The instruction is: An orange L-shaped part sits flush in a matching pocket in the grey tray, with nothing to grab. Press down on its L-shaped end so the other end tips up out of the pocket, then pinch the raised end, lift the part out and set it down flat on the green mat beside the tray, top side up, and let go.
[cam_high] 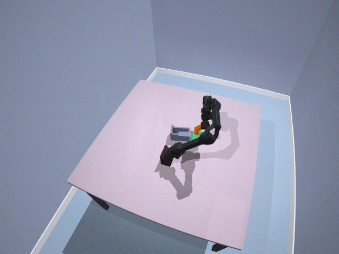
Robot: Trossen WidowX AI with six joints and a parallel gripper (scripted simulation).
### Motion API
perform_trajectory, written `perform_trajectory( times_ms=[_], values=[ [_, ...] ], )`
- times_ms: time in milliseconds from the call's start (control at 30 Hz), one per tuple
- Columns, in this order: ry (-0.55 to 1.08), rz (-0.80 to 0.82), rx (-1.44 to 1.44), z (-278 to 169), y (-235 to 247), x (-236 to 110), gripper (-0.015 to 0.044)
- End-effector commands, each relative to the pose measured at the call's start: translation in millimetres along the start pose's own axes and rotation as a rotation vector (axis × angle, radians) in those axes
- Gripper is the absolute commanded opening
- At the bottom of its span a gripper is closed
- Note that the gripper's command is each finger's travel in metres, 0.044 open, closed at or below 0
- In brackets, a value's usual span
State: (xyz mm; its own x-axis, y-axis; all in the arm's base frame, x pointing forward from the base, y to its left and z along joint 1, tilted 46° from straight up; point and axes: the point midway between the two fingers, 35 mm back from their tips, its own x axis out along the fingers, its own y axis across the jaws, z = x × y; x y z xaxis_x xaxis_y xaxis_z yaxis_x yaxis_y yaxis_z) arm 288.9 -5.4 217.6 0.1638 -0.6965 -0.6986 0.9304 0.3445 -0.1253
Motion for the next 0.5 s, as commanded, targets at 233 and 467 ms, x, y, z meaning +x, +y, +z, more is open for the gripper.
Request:
perform_trajectory(
  times_ms=[233,467],
  values=[
    [-0.005,-0.02,-0.007,0.8,-0.2,16.8,0.0],
    [-0.006,-0.024,-0.006,0.9,-0.3,27.2,0.0]
  ],
)
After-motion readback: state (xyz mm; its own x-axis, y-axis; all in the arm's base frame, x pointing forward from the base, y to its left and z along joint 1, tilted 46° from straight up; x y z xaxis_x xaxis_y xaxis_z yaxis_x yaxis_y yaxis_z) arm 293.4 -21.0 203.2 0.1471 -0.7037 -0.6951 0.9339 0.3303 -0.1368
